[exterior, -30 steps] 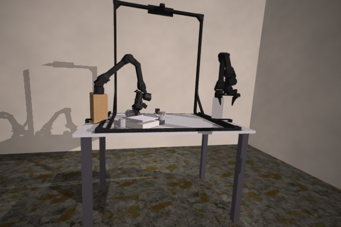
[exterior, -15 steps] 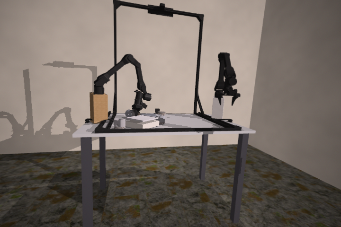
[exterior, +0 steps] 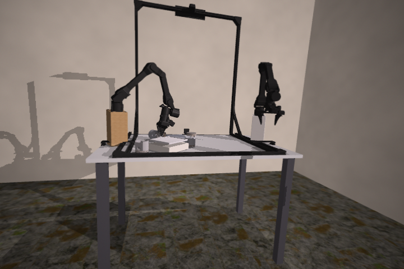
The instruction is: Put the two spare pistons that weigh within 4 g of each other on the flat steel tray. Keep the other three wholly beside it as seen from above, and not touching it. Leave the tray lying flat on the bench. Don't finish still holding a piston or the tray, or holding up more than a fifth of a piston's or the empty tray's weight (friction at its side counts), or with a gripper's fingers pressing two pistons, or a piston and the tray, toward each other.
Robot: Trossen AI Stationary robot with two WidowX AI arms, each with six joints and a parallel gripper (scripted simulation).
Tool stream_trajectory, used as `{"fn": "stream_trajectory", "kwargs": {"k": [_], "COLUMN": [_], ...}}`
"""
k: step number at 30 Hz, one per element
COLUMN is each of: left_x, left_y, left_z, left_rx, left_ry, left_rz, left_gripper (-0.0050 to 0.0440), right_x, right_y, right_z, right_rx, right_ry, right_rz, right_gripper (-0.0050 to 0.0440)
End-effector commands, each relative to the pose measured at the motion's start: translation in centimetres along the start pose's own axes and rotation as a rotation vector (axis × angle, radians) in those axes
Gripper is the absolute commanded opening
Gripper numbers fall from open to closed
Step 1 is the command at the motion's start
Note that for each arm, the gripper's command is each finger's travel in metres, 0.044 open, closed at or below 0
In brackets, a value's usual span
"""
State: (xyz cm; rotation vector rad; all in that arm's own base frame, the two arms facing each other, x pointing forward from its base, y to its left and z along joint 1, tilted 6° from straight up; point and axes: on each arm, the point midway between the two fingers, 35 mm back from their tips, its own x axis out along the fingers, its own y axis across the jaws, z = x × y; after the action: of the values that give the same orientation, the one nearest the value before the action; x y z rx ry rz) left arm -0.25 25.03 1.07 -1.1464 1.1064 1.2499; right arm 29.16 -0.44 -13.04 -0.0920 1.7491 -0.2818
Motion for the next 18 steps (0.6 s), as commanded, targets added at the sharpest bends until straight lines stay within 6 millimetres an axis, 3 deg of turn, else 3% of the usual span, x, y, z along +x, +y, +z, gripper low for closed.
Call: {"fn": "stream_trajectory", "kwargs": {"k": [1, 18], "left_x": [0.0, 0.0], "left_y": [0.0, 0.0], "left_z": [0.0, 0.0], "left_rx": [0.001, 0.001], "left_ry": [0.0, 0.0], "left_rz": [-0.002, -0.002], "left_gripper": [0.044, 0.044], "right_x": [-0.8, -3.3], "right_y": [0.0, 0.0], "right_z": [0.1, 0.1], "right_rx": [0.005, 0.005], "right_ry": [-0.005, -0.005], "right_rz": [0.0, 0.0], "right_gripper": [0.0378, 0.0378]}}
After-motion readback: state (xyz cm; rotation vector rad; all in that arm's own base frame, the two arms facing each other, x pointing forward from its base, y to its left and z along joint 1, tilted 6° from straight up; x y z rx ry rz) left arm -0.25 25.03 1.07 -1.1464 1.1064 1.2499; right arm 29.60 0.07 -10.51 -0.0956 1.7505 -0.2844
